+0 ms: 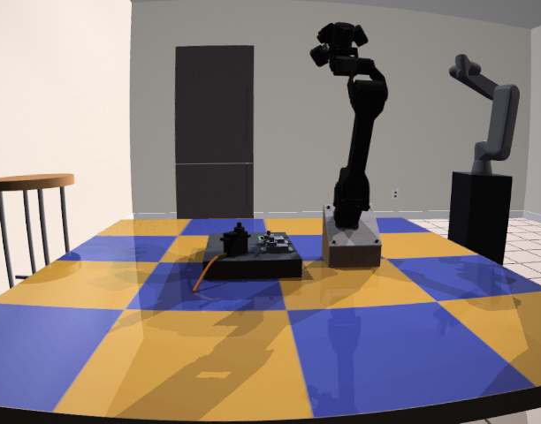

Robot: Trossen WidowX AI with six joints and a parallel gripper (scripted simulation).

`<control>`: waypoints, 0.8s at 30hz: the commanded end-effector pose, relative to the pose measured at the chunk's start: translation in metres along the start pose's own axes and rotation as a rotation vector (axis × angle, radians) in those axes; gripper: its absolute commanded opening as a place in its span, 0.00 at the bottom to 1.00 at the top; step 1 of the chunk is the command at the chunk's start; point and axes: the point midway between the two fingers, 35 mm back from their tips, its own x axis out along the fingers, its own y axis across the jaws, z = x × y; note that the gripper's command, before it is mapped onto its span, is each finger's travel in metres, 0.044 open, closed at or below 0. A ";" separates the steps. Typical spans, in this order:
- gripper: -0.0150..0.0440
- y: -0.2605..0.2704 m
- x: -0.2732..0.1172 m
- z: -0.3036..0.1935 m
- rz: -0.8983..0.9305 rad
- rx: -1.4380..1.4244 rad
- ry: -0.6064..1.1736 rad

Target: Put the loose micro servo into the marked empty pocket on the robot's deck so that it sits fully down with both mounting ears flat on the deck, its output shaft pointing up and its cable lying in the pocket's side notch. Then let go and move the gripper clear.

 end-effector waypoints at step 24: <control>1.00 0.190 -0.065 0.041 0.551 0.403 0.148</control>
